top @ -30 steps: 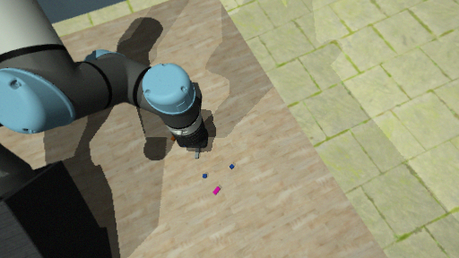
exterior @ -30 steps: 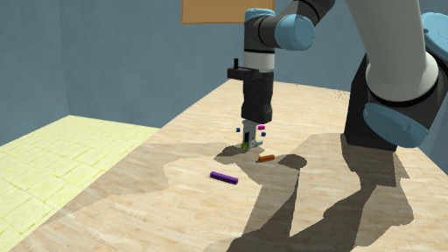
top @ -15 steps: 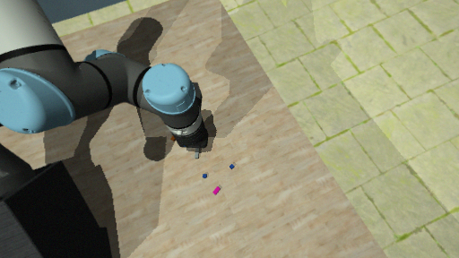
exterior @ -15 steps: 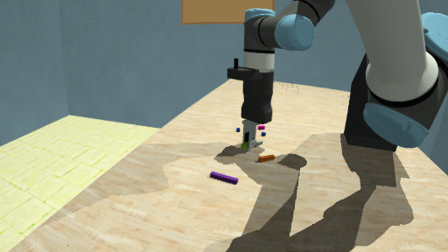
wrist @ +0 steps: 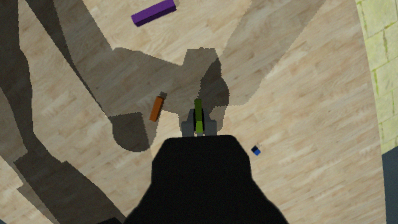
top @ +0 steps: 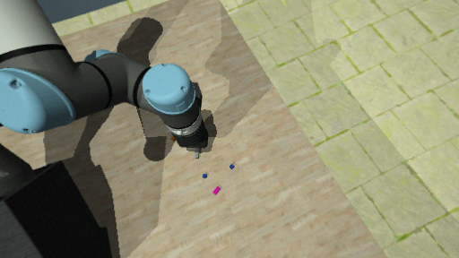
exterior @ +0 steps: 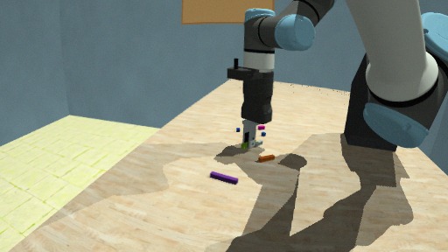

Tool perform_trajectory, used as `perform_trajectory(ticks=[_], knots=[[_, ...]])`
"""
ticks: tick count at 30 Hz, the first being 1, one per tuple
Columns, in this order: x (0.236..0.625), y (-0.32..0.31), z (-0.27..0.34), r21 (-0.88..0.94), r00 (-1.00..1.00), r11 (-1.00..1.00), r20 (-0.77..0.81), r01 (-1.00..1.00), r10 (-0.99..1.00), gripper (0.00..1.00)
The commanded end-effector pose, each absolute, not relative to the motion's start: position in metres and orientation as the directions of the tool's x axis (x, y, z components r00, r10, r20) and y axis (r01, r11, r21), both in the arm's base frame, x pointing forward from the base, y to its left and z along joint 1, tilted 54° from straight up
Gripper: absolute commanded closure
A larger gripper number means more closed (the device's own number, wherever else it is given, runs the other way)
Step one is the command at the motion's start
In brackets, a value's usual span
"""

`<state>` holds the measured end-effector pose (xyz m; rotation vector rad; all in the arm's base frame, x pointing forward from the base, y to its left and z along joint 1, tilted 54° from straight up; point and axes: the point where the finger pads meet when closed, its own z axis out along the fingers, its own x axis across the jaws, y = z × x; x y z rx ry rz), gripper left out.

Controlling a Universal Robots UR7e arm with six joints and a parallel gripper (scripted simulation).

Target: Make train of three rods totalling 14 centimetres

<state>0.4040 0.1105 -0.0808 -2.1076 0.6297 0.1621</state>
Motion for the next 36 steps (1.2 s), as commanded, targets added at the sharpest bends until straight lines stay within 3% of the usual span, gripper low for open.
perform_trajectory(ticks=[1,36], knots=[[0.4045,0.1099,-0.0808,-0.736,0.862,-0.463,-0.341,-0.493,-0.376,0.76],[0.405,0.1125,-0.0828,-0.736,0.862,-0.463,-0.341,-0.493,-0.376,0.76]])
